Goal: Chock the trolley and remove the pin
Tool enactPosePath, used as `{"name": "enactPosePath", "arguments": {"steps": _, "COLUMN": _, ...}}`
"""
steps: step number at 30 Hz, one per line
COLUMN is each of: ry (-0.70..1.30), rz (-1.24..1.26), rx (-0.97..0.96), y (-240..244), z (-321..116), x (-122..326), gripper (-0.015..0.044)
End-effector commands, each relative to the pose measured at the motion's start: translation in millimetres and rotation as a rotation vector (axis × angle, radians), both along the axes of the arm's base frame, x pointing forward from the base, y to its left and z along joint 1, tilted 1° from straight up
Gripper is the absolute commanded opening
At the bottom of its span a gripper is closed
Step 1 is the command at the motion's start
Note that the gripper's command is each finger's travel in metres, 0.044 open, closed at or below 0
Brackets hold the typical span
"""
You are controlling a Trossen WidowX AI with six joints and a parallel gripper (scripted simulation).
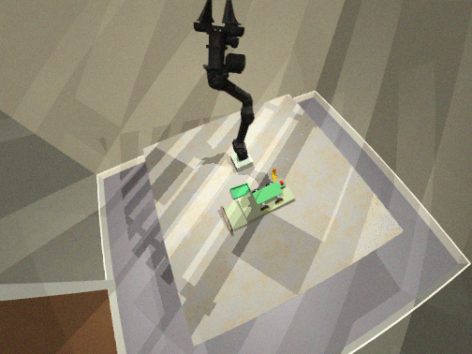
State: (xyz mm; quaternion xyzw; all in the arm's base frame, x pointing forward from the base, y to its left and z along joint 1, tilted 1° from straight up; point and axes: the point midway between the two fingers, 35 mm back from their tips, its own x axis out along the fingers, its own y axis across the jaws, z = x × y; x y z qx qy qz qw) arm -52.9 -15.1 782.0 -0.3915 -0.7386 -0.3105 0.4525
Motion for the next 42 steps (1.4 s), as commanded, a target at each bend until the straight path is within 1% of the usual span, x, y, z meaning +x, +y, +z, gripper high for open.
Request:
{"name": "enactPosePath", "arguments": {"steps": 1, "ry": 0.001, "rz": 0.007, "rx": 0.004, "y": -2, "z": 0, "x": 0, "gripper": 0.0374}}
{"name": "enactPosePath", "arguments": {"steps": 3, "ry": 0.005, "rz": 0.062, "rx": 0.039, "y": -15, "z": 1, "x": -1, "gripper": 0.0321}}
{"name": "enactPosePath", "arguments": {"steps": 8, "ry": 0.024, "rz": 0.272, "rx": 0.171, "y": -68, "z": -2, "x": 6, "gripper": 0.0190}}
{"name": "enactPosePath", "arguments": {"steps": 15, "ry": 0.054, "rz": 0.570, "rx": 0.355, "y": -137, "z": -15, "x": 34, "gripper": 0.0190}}
{"name": "enactPosePath", "arguments": {"steps": 20, "ry": 0.079, "rz": 0.783, "rx": 0.488, "y": -179, "z": -31, "x": 68, "gripper": 0.0190}}
{"name": "enactPosePath", "arguments": {"steps": 24, "ry": 0.093, "rz": 0.949, "rx": 0.573, "y": -202, "z": -46, "x": 98, "gripper": 0.0190}}
{"name": "enactPosePath", "arguments": {"steps": 30, "ry": 0.116, "rz": 1.188, "rx": 0.704, "y": -224, "z": -73, "x": 149, "gripper": 0.0190}}
{"name": "enactPosePath", "arguments": {"steps": 33, "ry": 0.142, "rz": 1.296, "rx": 0.719, "y": -223, "z": -83, "x": 172, "gripper": 0.0190}}
{"name": "enactPosePath", "arguments": {"steps": 39, "ry": 0.170, "rz": 1.491, "rx": 0.880, "y": -235, "z": -117, "x": 227, "gripper": 0.0190}}
{"name": "enactPosePath", "arguments": {"steps": 42, "ry": 0.186, "rz": 1.579, "rx": 0.967, "y": -233, "z": -136, "x": 256, "gripper": 0.0190}}
